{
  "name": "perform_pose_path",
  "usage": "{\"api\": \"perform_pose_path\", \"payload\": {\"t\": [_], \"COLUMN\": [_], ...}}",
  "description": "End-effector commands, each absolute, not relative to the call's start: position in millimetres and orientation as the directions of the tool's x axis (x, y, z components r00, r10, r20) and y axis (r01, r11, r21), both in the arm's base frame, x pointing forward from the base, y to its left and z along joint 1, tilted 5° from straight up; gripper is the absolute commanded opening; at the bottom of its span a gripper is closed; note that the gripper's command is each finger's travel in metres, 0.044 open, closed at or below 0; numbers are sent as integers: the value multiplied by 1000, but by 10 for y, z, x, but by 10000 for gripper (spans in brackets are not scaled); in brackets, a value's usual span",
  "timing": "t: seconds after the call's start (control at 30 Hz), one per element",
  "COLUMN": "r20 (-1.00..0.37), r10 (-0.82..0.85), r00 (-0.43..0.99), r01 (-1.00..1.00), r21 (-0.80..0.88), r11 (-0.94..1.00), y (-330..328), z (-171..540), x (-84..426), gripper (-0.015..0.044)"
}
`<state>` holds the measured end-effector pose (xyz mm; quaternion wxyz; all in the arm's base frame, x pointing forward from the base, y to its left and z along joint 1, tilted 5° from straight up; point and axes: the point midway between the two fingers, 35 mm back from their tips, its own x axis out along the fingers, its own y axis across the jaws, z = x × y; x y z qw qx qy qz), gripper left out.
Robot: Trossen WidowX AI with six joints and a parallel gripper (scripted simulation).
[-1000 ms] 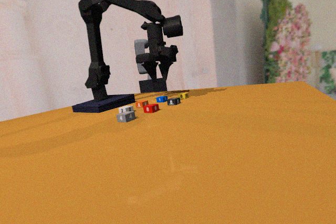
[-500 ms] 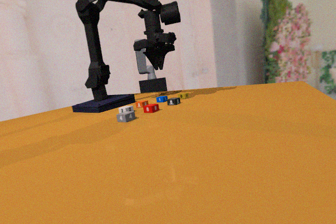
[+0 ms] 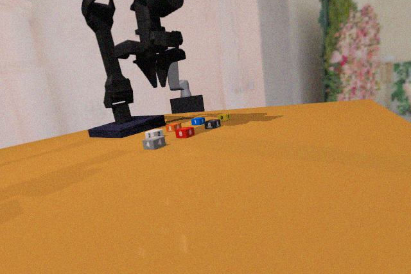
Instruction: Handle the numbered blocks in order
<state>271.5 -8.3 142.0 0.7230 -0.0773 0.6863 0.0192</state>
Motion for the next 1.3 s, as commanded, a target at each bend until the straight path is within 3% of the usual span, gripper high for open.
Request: {"api": "perform_pose_path", "payload": {"t": [0.0,0.13,0.5,1.27], "r20": [-996,-996,-996,-996], "r10": [-78,-78,-79,-79], "r00": [52,52,52,52], "r01": [-145,-145,-145,-145], "r21": [-85,-85,-85,-86], "r11": [986,986,986,986], "y": [-352,-352,-416,-441], "z": [1426,1426,620,312], "x": [2624,2624,2665,2683], "gripper": [120,120,400,400]}}
